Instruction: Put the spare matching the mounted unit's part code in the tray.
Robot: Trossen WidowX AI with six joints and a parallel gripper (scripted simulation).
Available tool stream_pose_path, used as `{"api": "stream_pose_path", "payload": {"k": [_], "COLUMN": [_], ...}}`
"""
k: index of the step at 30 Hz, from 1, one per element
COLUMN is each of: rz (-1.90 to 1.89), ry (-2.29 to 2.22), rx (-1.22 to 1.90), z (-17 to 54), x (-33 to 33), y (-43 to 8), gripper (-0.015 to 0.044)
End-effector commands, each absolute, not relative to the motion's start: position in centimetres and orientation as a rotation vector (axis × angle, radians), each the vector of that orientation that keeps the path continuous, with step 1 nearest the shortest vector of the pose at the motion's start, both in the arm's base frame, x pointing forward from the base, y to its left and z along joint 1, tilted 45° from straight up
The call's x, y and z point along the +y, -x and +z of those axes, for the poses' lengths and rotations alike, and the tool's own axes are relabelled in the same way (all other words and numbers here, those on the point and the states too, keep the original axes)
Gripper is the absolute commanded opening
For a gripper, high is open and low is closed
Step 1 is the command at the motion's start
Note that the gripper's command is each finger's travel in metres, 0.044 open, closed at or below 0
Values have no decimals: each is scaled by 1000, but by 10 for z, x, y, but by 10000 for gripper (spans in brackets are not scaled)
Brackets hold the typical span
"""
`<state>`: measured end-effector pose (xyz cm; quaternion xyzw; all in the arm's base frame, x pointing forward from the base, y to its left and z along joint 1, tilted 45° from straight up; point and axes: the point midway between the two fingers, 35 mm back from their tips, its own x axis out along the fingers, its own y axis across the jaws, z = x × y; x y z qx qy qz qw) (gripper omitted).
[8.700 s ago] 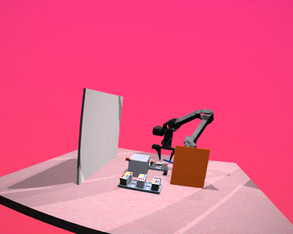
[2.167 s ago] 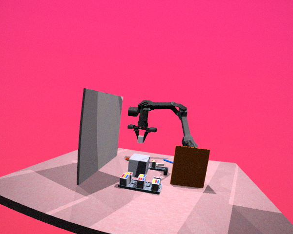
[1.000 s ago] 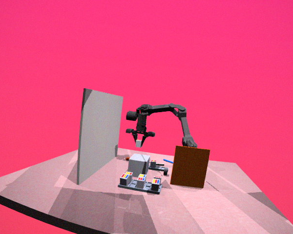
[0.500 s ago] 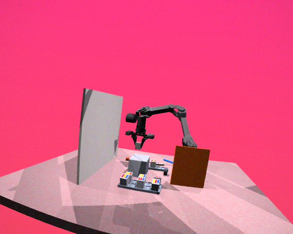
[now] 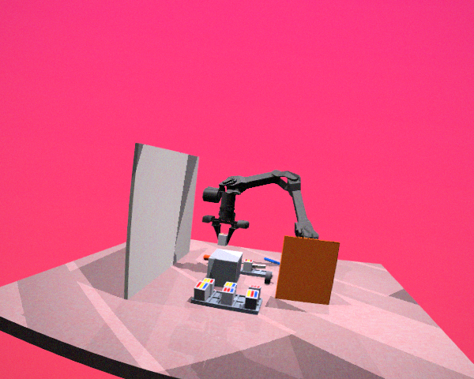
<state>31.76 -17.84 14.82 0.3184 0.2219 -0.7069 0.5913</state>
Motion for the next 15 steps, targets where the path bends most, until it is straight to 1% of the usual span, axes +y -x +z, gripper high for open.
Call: {"api": "stream_pose_path", "payload": {"k": [1, 15], "rz": [-1641, -1641], "ry": [-735, -735], "rx": [530, 529], "z": [143, 133], "x": [-180, -190], "y": [-317, -315], "gripper": [0, 0]}}
